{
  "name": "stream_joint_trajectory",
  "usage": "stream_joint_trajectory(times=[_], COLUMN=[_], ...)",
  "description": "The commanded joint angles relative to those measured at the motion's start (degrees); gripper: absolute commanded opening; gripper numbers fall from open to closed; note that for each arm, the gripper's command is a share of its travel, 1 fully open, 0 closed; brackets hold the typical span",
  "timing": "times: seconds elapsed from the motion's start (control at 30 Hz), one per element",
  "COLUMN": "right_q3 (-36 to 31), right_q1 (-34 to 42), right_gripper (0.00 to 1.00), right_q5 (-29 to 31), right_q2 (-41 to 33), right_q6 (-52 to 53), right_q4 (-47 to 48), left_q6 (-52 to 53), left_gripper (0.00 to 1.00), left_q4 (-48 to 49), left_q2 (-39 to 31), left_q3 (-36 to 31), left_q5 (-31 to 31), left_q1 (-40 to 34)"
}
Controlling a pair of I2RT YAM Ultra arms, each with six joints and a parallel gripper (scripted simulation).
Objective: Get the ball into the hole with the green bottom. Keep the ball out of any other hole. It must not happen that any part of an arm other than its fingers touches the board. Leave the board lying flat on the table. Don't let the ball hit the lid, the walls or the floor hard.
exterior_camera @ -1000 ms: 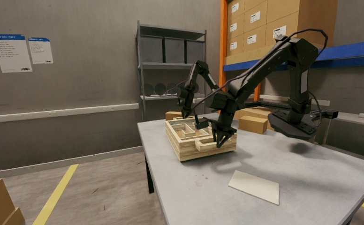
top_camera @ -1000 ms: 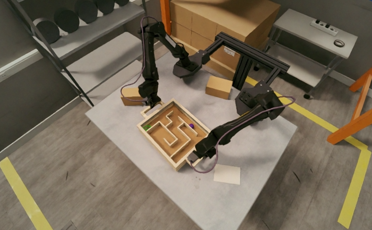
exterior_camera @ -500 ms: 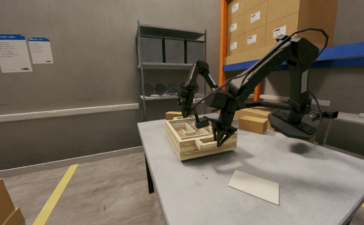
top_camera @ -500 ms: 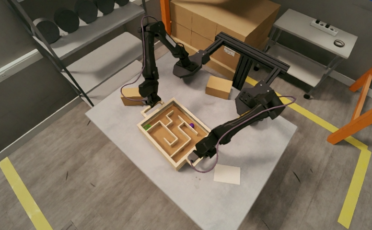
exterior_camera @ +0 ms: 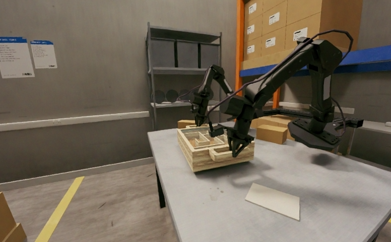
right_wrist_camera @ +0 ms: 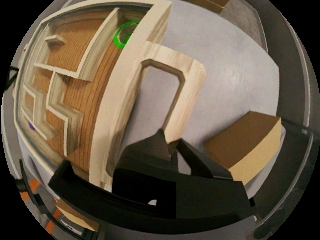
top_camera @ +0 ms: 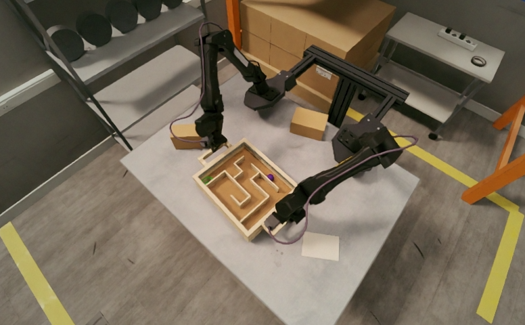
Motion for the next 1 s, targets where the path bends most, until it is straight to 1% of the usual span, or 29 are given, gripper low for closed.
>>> stream_joint_trajectory(times=[0.0,0.4,0.43,0.57,0.73,0.8,0.97], right_q3=[3.4,3.3,2.8,3.0,2.8,2.6,2.5], right_q1=[1.9,1.7,1.5,1.6,1.5,1.5,1.4], right_gripper=[0.00,0.00,0.00,0.00,0.00,0.00,0.00], right_q5=[1.4,1.3,1.3,1.3,1.3,1.2,1.2], right_q2=[-3.6,-3.5,-2.7,-3.4,-3.3,-3.2,-3.2], right_q6=[-0.6,-0.7,-0.8,-0.8,-1.0,-1.0,-1.0], right_q4=[2.6,3.1,3.4,3.7,4.1,4.2,4.3], left_q6=[0.8,0.9,0.9,1.0,1.0,1.0,1.0], left_gripper=[0.00,0.00,0.00,0.00,0.00,0.00,0.00], left_q4=[2.5,3.0,3.3,3.6,4.0,4.2,4.2], left_q2=[-3.6,-3.3,-2.4,-3.2,-1.4,-2.8,-2.9], left_q3=[3.3,3.2,2.9,3.0,2.9,2.6,2.4], left_q5=[-0.9,-0.9,-0.9,-0.8,-0.8,-0.8,-0.8], left_q1=[-2.0,-1.9,-1.6,-1.8,-1.7,-1.7,-1.7])
